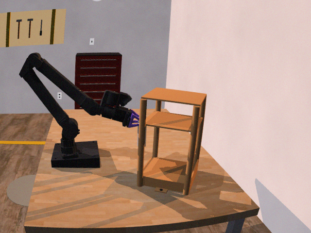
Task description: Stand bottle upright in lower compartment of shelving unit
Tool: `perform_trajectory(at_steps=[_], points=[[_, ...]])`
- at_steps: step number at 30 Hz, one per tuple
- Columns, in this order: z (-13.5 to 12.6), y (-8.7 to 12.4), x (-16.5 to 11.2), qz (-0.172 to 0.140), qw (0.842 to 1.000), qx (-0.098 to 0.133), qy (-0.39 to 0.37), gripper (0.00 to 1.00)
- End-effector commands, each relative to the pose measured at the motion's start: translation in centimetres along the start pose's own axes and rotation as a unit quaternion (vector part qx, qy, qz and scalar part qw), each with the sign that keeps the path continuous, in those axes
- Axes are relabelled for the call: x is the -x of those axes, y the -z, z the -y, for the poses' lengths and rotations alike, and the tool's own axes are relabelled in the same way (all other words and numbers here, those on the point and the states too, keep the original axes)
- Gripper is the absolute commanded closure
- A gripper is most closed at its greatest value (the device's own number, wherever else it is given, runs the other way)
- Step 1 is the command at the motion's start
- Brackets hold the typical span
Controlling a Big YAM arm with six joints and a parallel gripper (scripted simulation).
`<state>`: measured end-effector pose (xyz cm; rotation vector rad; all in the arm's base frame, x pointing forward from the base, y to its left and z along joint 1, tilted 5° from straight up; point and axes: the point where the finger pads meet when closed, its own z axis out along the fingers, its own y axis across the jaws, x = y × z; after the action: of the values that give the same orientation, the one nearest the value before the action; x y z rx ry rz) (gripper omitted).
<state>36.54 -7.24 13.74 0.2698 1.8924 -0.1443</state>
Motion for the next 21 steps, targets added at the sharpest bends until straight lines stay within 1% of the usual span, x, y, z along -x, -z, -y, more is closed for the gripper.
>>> perform_trajectory(at_steps=[1, 5, 8, 11, 13, 21], points=[[2.0, 1.3, 0.5, 0.01, 0.999, -0.032, -0.018, 0.72], [4.3, 2.9, -0.8, 0.005, 0.997, -0.074, -0.029, 0.72], [5.3, 3.5, -1.1, 0.004, 0.995, -0.092, -0.034, 0.72], [5.4, 3.4, 0.0, 0.014, 0.995, -0.094, -0.036, 0.72], [5.4, 3.4, 0.0, 0.014, 0.995, -0.094, -0.036, 0.72], [5.1, 3.1, 1.6, 0.029, 0.995, -0.089, -0.033, 0.72]])
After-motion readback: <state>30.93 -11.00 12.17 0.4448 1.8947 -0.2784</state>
